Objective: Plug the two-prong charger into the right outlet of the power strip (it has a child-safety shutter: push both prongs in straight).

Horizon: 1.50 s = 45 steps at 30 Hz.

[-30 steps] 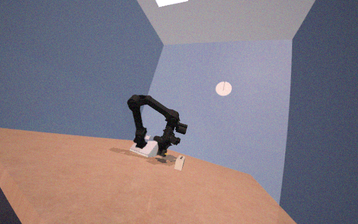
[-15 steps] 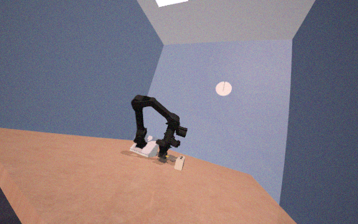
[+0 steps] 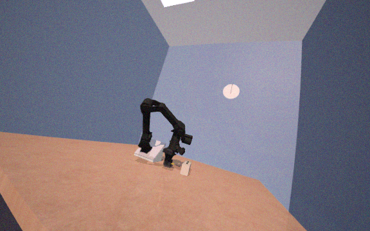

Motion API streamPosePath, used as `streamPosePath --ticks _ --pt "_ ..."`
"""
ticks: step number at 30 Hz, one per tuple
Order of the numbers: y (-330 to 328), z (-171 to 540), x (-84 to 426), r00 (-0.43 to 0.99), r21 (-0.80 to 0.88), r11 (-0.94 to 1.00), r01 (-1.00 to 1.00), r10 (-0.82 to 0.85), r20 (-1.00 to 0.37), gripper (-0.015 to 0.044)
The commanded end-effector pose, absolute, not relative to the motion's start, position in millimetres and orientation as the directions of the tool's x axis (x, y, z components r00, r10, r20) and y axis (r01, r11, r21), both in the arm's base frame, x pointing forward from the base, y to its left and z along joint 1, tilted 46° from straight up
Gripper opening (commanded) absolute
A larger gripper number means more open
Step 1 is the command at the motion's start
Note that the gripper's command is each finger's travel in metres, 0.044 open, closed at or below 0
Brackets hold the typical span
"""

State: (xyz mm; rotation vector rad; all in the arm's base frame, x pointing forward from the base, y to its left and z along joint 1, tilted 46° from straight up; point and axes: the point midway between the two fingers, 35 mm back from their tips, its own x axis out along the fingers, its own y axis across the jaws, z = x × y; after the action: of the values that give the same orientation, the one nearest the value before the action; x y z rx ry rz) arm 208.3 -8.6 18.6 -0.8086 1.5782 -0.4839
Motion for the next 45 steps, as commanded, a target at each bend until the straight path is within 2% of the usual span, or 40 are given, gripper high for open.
streamPosePath --ticks 1,45 --pt "-6.1 15.1 211.1 -0.018 -0.705 0.666 -0.242 -0.730 -0.683 0.0000" --pt "3.4 5.2 252.6 -0.017 -0.703 0.663 -0.257 -0.731 -0.683 0.0000"
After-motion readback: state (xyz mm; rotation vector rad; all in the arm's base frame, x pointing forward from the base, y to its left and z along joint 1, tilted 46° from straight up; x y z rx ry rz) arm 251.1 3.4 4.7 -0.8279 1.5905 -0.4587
